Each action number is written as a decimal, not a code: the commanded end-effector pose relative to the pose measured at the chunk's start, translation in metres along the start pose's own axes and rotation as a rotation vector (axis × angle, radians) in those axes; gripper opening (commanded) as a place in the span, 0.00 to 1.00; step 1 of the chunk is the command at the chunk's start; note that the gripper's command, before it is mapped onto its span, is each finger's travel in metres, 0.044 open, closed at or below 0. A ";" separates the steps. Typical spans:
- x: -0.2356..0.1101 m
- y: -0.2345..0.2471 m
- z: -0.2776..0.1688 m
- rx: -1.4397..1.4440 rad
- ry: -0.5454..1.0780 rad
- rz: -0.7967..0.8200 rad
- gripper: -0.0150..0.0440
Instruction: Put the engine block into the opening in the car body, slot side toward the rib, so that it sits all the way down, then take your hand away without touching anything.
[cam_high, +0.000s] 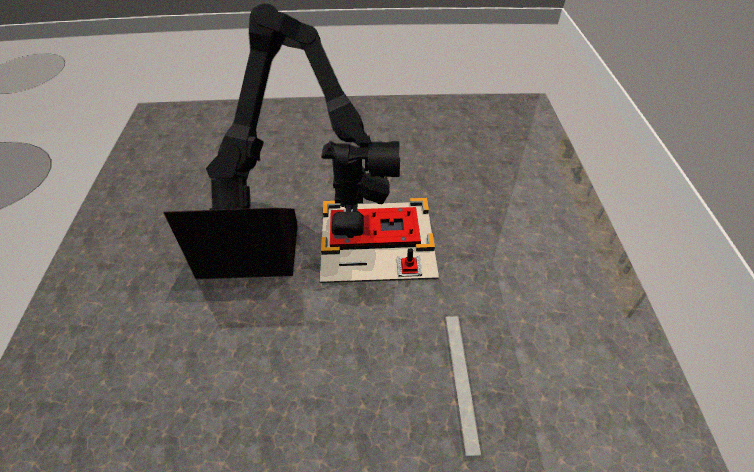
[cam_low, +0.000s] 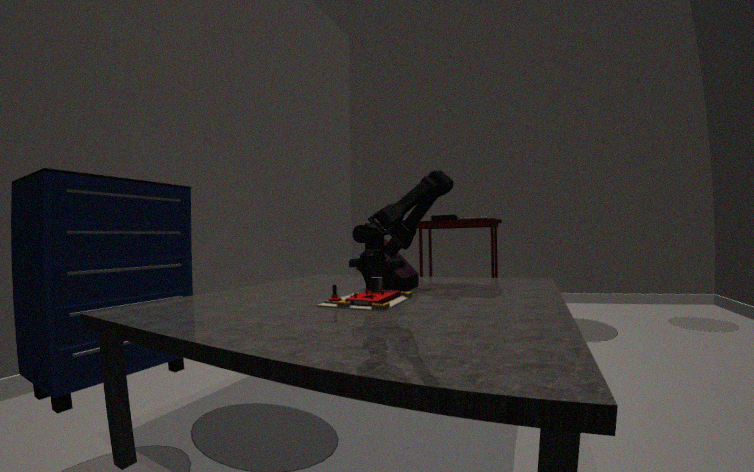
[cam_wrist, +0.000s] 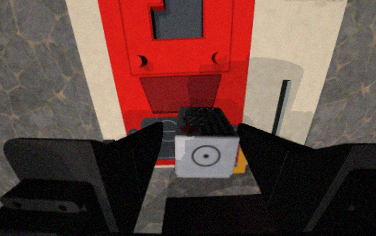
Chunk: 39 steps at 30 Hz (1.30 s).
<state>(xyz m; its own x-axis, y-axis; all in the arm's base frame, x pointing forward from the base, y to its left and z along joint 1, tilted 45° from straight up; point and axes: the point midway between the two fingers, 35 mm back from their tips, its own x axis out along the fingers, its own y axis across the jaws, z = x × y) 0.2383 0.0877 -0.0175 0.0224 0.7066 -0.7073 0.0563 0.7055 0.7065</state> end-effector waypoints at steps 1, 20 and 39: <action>0.001 0.000 -0.001 0.006 0.001 0.005 0.60; -0.014 -0.002 0.003 -0.002 0.002 -0.006 0.25; -0.068 -0.006 0.009 0.003 0.000 -0.018 0.25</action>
<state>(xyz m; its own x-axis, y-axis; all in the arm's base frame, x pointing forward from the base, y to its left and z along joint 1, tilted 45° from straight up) 0.2431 0.0425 0.0195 0.0162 0.6987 -0.7152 0.0665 0.7129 0.6981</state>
